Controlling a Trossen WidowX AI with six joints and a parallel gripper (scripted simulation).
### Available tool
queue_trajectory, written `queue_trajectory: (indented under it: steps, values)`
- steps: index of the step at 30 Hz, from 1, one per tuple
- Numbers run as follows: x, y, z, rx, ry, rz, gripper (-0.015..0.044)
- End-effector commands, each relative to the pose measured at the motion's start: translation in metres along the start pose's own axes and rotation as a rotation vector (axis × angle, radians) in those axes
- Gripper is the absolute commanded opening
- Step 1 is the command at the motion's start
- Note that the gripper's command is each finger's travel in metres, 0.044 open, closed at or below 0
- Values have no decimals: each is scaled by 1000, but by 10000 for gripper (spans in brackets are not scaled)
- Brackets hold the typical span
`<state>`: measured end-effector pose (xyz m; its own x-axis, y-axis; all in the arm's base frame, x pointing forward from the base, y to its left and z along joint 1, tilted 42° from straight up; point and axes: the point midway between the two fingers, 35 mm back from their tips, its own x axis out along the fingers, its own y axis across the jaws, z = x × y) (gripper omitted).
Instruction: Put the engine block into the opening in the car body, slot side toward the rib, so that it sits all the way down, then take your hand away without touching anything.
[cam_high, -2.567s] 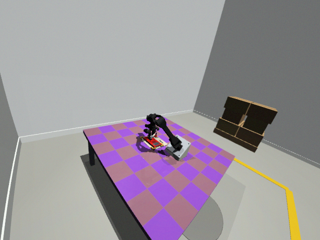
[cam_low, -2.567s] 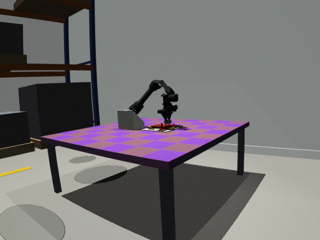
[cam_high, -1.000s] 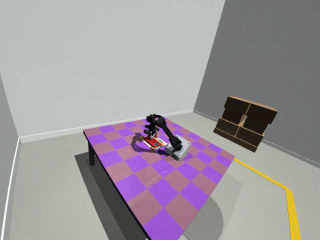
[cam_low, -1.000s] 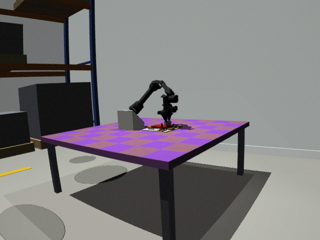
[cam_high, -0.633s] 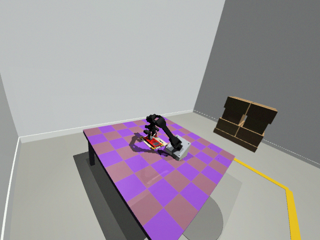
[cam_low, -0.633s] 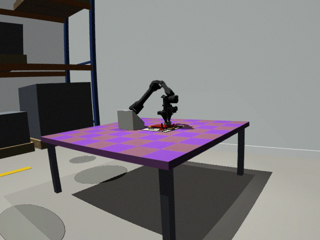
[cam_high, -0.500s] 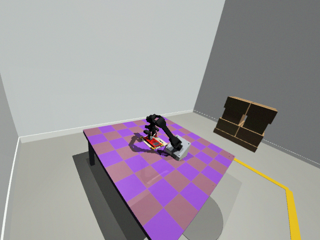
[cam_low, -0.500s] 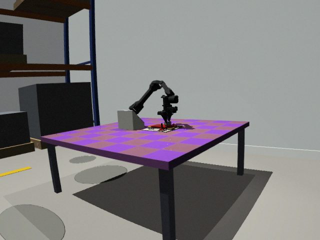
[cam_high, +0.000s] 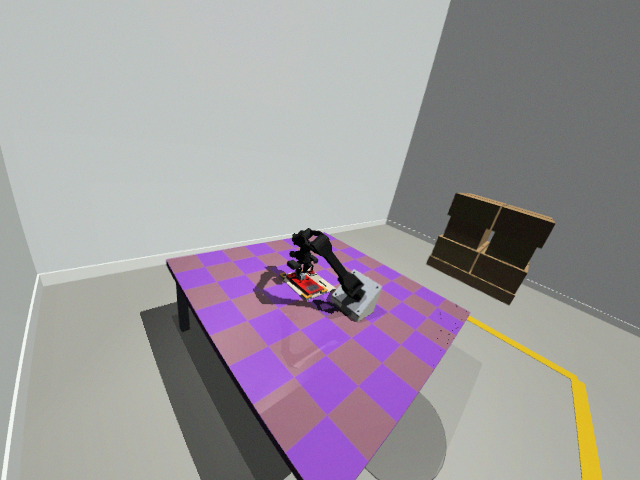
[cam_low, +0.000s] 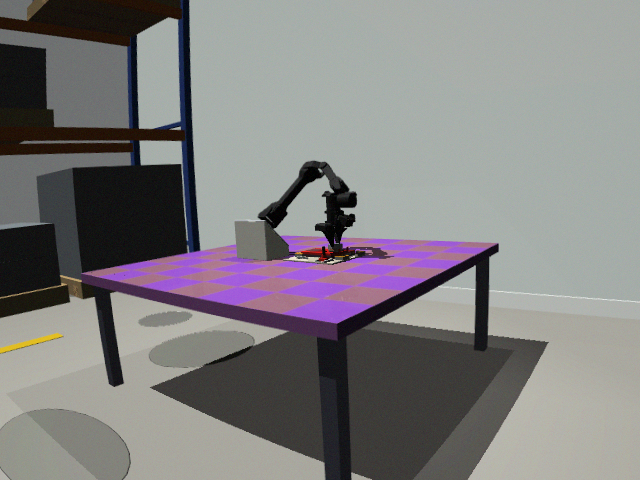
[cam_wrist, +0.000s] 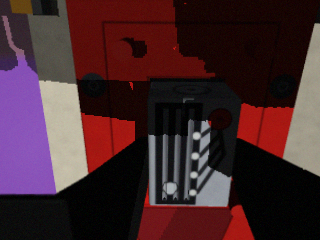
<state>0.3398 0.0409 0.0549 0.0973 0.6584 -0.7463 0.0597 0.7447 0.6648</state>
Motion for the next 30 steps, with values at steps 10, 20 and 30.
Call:
queue_trajectory:
  steps: [10,20,30]
  values:
    - [4,0,0,5,0,3,160]
    - [4,0,0,0,0,0,291]
    - [4,0,0,0,0,0,440]
